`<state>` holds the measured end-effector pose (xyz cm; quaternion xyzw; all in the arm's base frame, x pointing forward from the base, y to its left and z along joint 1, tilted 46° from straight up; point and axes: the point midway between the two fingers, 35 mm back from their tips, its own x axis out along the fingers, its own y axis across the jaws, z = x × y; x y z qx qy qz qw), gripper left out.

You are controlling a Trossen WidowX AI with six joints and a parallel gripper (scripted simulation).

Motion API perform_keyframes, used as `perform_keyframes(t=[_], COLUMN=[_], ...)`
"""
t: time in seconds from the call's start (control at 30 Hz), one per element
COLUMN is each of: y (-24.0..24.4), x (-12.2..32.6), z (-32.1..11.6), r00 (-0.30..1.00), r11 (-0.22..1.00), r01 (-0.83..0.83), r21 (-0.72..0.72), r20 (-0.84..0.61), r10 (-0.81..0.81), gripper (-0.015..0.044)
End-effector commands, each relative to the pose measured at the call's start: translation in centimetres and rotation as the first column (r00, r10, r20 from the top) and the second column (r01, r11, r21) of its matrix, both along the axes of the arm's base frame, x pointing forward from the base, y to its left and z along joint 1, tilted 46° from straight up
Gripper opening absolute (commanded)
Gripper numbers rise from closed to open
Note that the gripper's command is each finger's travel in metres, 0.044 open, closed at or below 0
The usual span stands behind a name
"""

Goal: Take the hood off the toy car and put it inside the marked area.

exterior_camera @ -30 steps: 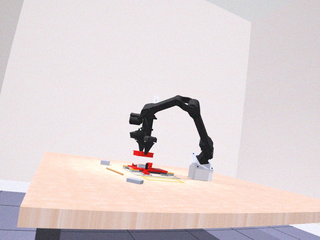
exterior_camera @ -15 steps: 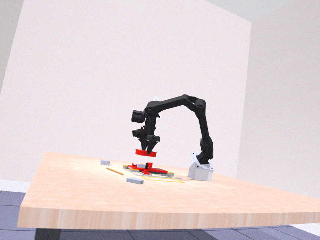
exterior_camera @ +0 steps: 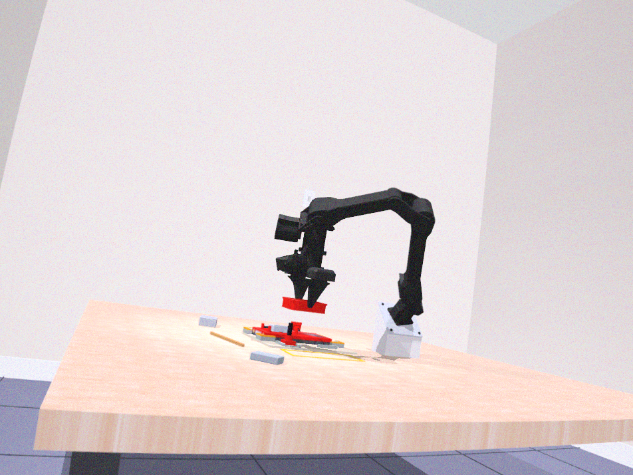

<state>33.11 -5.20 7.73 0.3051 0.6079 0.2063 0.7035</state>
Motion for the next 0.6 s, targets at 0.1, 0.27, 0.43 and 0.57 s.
perform_keyframes(t=[0.1,0.27,0.43,0.57], y=[2.8,4.8,6.2,6.2], x=[-0.9,-1.7,-2.4,-2.4], z=[2.4,4.2,5.3,5.3], r00=[1.000,1.000,1.000,1.000], r11=[1.000,1.000,0.999,0.999], r01=[0.002,0.001,0.000,0.000], r21=[0.015,0.027,0.036,0.036], r20=[0.001,0.004,0.006,0.006], r10=[-0.002,-0.001,0.000,0.000], gripper=[0.0000,0.0000,0.0000,0.0000])
